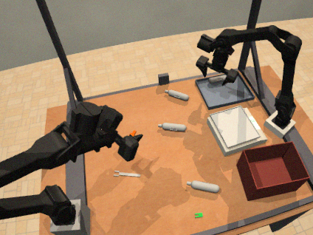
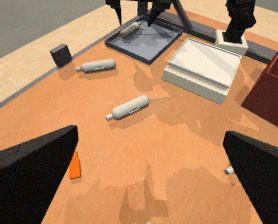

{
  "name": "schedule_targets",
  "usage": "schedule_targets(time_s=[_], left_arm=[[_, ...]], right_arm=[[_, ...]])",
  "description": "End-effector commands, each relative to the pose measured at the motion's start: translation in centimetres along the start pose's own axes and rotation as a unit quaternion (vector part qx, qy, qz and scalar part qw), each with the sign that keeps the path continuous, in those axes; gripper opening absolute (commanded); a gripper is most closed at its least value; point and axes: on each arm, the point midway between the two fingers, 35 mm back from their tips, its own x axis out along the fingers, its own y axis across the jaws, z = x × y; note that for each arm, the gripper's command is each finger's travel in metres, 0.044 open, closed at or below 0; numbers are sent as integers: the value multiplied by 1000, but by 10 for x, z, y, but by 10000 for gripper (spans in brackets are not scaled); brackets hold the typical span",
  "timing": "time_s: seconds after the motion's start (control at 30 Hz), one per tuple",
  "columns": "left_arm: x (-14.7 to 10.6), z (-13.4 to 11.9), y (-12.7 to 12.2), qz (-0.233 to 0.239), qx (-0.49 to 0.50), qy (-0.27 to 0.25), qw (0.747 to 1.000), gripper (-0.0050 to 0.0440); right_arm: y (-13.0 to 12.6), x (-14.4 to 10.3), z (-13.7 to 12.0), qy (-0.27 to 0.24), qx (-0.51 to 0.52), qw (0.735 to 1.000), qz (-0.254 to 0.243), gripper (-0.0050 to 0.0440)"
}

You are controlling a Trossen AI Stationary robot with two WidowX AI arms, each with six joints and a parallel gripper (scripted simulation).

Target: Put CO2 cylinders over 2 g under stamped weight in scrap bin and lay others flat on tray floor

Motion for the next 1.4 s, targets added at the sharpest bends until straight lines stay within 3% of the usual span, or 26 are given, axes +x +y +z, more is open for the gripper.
schedule_targets(time_s=[0.0, 0.2, 0.43, 0.67, 0.73, 1.23, 1.3, 1.37], left_arm=[[-14, -28, 6, 44, -112, -6, 993, 440], [-15, -52, 8, 60, -205, -10, 977, 440], [-13, -98, 12, 83, -373, -13, 924, 440], [-18, -141, 23, 114, -516, -17, 849, 440], [-18, -141, 23, 114, -516, -17, 849, 440], [-23, -224, 33, 157, -773, -28, 614, 440], [-23, -224, 33, 157, -773, -28, 614, 440], [-24, -233, 34, 160, -795, -29, 584, 440]], right_arm=[[0, -5, -2, -5, -1, 1000, 1, 440], [0, -6, 1, -8, -1, 1000, 1, 440], [0, -6, 3, -9, 0, 1000, 0, 440], [0, -6, 3, -9, 0, 1000, 0, 440], [0, -6, 3, -9, 0, 1000, 0, 440], [0, -6, 3, -9, 0, 1000, 0, 440], [0, -6, 3, -9, 0, 1000, 0, 440], [0, -6, 3, -9, 0, 1000, 0, 440]])
